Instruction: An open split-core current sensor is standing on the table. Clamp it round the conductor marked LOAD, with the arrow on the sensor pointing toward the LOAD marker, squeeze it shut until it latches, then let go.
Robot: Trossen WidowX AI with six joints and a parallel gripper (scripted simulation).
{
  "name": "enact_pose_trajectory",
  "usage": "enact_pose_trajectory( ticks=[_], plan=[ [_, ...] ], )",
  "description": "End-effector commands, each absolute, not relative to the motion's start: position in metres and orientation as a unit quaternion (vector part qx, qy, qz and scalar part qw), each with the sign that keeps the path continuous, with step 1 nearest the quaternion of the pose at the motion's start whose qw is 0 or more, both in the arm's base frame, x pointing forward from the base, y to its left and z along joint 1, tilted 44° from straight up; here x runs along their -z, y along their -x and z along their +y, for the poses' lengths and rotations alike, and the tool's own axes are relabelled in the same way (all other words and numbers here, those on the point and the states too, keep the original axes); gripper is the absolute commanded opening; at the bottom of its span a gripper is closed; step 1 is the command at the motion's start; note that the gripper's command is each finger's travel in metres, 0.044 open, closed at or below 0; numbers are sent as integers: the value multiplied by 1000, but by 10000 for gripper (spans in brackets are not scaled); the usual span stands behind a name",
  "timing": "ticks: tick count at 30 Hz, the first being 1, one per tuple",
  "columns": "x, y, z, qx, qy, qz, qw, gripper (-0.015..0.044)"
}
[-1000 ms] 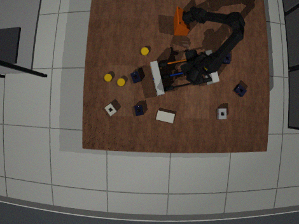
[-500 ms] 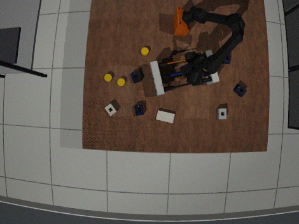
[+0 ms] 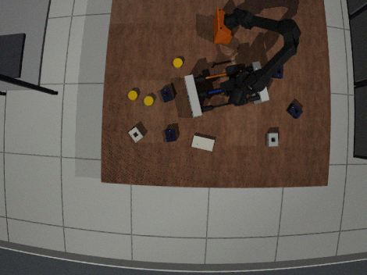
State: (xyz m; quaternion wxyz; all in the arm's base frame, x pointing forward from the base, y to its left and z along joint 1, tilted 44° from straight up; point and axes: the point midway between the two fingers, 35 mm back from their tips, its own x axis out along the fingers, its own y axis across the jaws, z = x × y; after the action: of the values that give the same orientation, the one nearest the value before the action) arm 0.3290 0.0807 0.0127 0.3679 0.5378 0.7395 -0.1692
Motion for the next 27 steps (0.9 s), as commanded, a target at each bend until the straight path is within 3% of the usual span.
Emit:
enact_pose_trajectory(
  ticks=[1, 13, 27],
  plan=[
    [-6, -326, 88, 170, -537, 742, 363, 440],
    [3, -323, 96, 170, -537, 742, 363, 440],
    [0, -326, 93, 169, -537, 741, 367, 347]
  ],
)
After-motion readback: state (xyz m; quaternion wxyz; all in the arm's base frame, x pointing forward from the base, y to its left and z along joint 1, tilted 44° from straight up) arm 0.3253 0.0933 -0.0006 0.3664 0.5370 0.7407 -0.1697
